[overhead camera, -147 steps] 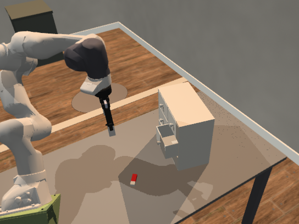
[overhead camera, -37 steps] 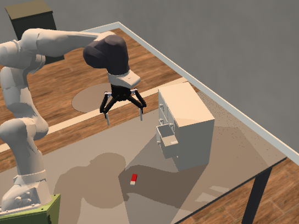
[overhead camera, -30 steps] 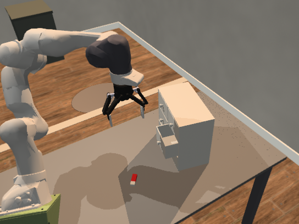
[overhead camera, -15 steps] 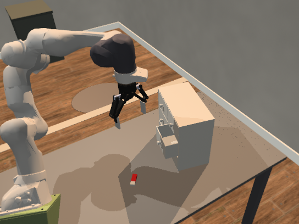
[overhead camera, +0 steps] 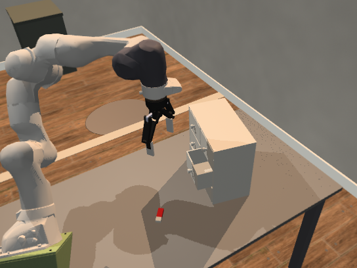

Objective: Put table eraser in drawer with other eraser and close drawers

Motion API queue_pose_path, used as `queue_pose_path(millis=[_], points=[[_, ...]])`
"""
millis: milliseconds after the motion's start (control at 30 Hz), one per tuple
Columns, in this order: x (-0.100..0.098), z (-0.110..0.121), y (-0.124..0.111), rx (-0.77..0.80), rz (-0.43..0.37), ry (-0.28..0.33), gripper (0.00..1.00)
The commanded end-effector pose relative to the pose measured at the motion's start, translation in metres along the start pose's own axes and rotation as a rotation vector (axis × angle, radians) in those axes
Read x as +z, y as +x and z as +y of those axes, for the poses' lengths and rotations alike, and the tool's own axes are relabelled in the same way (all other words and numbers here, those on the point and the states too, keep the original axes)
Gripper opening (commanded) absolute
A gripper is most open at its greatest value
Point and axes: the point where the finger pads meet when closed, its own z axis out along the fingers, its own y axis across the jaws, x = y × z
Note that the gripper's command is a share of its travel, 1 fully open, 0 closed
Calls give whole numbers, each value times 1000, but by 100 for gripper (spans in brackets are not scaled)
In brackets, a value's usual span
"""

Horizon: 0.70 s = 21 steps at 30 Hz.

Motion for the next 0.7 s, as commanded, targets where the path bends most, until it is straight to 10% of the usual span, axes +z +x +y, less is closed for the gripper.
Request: queue_pose_path(millis=[0,667], points=[[1,-4,2,-246,-10,12,100],[1,-15,13,-562,-9,14,100]])
